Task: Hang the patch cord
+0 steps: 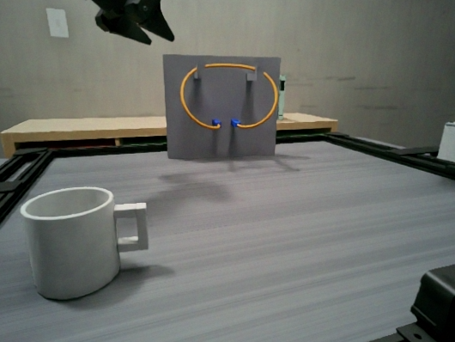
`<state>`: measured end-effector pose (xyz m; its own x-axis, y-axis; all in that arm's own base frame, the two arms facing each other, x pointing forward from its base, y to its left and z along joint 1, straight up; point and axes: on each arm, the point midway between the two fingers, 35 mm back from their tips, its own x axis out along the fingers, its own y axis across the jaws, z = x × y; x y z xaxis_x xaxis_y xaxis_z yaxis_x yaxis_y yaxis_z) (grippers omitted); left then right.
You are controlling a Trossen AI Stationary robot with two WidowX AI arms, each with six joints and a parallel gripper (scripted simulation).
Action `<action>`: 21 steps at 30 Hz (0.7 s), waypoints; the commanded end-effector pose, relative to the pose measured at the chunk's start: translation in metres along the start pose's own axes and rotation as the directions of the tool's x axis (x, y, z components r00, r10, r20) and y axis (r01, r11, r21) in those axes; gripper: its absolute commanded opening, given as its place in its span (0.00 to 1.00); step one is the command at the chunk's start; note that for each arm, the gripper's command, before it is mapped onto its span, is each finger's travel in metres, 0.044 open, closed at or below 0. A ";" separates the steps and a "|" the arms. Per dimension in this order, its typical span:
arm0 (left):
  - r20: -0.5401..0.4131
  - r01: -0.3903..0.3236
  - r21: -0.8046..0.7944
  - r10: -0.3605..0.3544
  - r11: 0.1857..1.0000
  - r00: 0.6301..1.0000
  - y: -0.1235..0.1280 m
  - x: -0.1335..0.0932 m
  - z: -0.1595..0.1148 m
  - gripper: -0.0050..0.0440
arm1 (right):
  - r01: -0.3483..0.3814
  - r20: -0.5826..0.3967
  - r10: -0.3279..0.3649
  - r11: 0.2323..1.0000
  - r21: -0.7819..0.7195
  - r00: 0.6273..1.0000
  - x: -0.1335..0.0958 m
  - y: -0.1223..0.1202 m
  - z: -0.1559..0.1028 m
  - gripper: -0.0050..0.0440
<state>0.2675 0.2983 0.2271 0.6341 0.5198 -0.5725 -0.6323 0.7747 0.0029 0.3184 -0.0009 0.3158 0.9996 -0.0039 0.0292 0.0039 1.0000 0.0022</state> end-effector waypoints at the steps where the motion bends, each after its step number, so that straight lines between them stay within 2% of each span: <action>1: 0.044 -0.001 0.011 0.001 1.000 0.999 0.003 -0.027 0.023 1.00 | -0.004 0.021 0.004 1.000 -0.002 1.000 -0.002 0.001 0.007 1.00; 13: 0.051 0.007 0.016 -0.007 1.000 0.999 -0.003 -0.030 0.026 1.00 | -0.004 0.021 0.004 1.000 -0.002 1.000 -0.002 0.001 0.007 1.00; 14: 0.034 0.013 0.015 -0.014 1.000 0.999 -0.007 -0.026 0.017 1.00 | -0.004 0.021 0.004 1.000 -0.002 1.000 -0.002 0.001 0.007 1.00; 18: 0.085 0.054 0.056 -0.058 0.997 0.995 -0.036 -0.031 0.021 1.00 | -0.004 0.021 0.004 1.000 -0.002 1.000 -0.002 0.001 0.007 1.00; 20: 0.085 0.054 0.056 -0.058 0.997 0.995 -0.036 -0.031 0.021 1.00 | -0.004 0.021 0.004 1.000 -0.002 1.000 -0.002 0.001 0.007 1.00; 21: 0.105 0.070 0.072 -0.077 0.995 0.992 -0.047 -0.033 0.022 1.00 | -0.004 0.021 0.004 1.000 -0.002 1.000 -0.002 0.001 0.007 1.00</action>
<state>0.2783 0.2699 0.2539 0.6927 0.4936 -0.5258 -0.5752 0.8180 0.0102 0.3184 -0.0009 0.3158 0.9996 -0.0039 0.0292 0.0038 1.0000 0.0022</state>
